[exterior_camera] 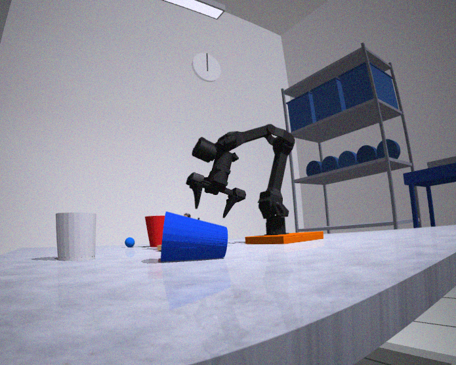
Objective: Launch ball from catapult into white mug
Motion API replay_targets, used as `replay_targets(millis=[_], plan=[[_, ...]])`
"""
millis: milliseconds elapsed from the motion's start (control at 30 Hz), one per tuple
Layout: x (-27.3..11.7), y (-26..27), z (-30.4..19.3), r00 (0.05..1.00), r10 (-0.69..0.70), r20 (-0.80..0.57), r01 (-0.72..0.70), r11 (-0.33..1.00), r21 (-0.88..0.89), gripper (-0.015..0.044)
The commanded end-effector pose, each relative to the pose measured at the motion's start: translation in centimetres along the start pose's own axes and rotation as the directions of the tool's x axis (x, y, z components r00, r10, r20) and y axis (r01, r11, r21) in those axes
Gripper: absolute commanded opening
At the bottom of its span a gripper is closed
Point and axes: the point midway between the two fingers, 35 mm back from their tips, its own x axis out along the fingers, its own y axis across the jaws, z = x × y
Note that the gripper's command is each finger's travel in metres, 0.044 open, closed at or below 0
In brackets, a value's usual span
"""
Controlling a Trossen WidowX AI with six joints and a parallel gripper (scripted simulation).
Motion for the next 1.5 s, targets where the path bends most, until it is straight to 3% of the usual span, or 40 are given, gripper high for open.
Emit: replay_targets(millis=[0, 400, 867, 1100, 1267, 1467], plan=[[-0.3, 1.4, 0.3, 1.000, -0.025, 0.014, 0.026, 0.994, -0.109, 0.0440], [-0.7, 6.0, 1.0, 0.990, -0.131, 0.049, 0.138, 0.870, -0.474, 0.0440], [0.1, 10.5, 2.1, 0.964, -0.254, 0.081, 0.216, 0.564, -0.797, 0.0440], [0.9, 12.2, 2.8, 0.946, -0.309, 0.092, 0.216, 0.393, -0.894, 0.0440], [1.1, 12.2, 2.9, 0.946, -0.311, 0.093, 0.215, 0.388, -0.896, 0.0440], [5.3, 10.8, 3.3, 0.946, -0.310, 0.093, 0.215, 0.389, -0.896, 0.0440]])
